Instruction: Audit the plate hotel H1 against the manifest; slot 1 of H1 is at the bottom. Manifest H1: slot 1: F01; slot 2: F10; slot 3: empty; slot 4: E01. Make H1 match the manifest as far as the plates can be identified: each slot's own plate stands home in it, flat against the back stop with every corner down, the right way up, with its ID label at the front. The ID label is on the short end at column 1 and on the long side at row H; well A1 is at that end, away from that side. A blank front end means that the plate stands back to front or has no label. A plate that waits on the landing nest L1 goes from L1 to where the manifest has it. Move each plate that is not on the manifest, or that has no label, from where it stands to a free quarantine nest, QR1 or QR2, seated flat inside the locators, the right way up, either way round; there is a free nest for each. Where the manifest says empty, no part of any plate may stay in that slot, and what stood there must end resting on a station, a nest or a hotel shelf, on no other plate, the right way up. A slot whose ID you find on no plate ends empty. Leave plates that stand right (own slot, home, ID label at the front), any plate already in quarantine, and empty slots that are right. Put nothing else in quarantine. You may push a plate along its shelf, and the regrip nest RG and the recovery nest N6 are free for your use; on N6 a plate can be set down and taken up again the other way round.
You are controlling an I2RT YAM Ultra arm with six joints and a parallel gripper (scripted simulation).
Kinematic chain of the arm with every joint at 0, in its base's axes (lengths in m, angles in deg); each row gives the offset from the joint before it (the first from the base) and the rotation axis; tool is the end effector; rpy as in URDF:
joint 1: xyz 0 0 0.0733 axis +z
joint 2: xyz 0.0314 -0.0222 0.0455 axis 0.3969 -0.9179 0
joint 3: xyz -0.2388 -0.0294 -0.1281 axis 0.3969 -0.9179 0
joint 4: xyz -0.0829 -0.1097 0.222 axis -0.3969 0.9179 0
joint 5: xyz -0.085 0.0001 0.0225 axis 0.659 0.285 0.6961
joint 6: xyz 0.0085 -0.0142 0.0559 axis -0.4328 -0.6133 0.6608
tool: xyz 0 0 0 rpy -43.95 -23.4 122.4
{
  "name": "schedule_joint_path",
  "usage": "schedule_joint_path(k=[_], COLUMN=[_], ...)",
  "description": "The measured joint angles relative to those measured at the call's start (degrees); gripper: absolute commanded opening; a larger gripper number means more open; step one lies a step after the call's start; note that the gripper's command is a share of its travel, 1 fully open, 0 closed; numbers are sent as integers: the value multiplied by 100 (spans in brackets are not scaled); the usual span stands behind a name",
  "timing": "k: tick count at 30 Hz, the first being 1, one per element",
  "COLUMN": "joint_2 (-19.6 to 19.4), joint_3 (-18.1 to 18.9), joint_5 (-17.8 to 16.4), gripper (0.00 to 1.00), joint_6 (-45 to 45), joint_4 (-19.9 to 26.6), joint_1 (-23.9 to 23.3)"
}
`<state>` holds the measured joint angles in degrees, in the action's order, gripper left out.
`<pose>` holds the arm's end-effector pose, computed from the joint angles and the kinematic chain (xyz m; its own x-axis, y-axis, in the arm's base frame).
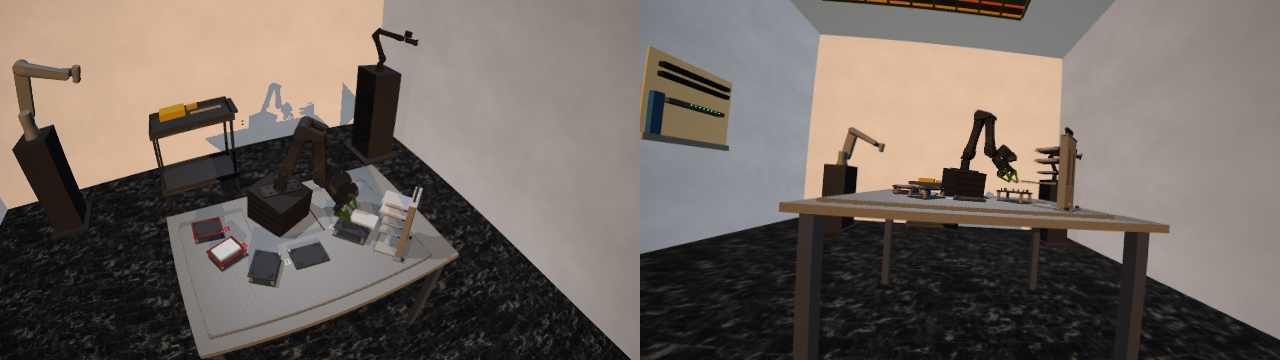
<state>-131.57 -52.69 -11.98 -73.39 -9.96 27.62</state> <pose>0.1724 0.2018 0.0741 -0.4808 -0.4136 -0.7731 -0.6193 0.7844 -0.0345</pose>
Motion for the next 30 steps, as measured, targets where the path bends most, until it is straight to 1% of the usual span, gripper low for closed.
schedule_joint_path(k=[13, 19, 30], joint_2=[0, 0, -13], joint_3=[-9, -133, -442], joint_5=[0, 13, 61], gripper=[86, 86, 86], joint_6=[0, 11, 50], joint_4=[-13, -85, -354], joint_1=[2, 26, 103])
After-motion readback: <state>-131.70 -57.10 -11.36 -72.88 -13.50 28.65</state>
